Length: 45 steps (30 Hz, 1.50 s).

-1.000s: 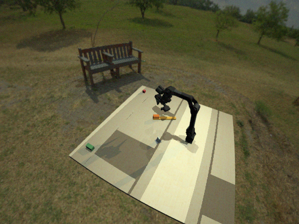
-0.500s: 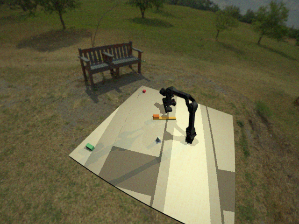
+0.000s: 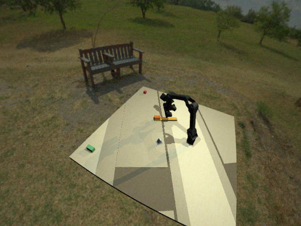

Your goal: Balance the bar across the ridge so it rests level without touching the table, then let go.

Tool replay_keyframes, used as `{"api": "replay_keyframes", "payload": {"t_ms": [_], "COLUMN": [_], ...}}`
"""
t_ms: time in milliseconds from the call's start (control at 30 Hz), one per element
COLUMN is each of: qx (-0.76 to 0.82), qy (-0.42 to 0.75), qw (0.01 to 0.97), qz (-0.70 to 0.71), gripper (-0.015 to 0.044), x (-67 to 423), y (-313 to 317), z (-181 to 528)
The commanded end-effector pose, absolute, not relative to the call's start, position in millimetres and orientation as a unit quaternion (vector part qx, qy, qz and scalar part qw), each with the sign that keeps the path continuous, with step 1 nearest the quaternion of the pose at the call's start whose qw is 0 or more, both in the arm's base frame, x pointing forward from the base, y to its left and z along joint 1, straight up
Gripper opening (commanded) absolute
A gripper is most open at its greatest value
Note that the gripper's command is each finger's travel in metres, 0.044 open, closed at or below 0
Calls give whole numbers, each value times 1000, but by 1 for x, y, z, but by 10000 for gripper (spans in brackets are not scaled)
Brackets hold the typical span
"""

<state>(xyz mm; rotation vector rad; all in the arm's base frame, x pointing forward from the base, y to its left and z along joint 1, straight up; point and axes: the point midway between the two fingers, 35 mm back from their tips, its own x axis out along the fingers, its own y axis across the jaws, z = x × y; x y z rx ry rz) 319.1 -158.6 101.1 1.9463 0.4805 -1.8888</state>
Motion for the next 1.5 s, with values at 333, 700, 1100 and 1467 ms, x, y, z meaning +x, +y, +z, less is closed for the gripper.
{"api": "replay_keyframes", "payload": {"t_ms": [333,700,1100,1467], "qx": [691,691,691,690], "qy": [174,174,174,174], "qw": [186,186,186,189], "qz": [-677,-677,-677,-677], "gripper": [315,315,315,184], "x": [317,317,317,317], "y": [-157,-157,-157,-157], "z": [69,51,49,49]}}
